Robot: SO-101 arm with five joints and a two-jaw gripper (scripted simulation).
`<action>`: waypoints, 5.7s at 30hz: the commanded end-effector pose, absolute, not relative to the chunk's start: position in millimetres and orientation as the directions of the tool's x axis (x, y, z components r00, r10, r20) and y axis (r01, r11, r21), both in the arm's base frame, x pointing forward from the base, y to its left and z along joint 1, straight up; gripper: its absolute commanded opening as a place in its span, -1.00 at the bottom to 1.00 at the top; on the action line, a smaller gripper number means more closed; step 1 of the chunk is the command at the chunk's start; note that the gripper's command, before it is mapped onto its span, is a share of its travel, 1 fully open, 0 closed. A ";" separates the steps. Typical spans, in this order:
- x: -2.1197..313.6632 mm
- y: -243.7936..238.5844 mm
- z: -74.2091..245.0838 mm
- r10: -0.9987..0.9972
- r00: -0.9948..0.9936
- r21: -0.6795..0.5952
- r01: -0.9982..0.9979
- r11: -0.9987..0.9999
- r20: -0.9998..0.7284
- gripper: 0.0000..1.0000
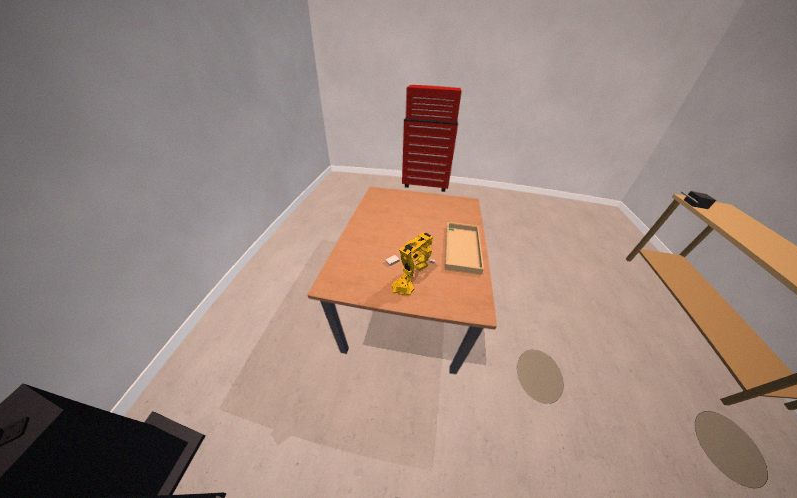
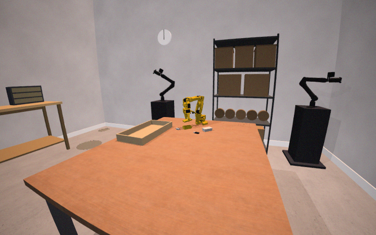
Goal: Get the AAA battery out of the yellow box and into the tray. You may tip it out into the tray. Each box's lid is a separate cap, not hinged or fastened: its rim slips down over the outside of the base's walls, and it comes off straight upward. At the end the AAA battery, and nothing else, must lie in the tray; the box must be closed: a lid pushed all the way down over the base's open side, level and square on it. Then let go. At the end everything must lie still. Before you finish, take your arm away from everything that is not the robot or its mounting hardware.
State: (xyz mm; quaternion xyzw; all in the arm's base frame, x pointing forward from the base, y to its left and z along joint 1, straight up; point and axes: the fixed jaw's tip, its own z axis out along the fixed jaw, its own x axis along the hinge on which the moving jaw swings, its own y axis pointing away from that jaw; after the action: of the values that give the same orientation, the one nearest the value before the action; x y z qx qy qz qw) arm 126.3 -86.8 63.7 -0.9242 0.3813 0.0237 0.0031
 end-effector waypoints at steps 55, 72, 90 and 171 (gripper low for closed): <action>137.3 -89.8 69.2 -0.705 0.709 0.000 -0.705 -0.709 0.000 -0.53; 137.8 -89.5 69.2 -0.706 0.708 0.000 -0.706 -0.708 0.000 -0.53; 137.8 -89.5 69.2 -0.706 0.708 0.000 -0.706 -0.708 0.000 -0.53; 137.8 -89.5 30.8 -0.706 0.708 0.000 -0.706 -0.708 0.000 -0.53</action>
State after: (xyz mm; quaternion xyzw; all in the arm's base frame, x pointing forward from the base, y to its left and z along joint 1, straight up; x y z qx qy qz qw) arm 135.7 -90.3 29.9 -0.9244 0.3813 0.0063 0.0002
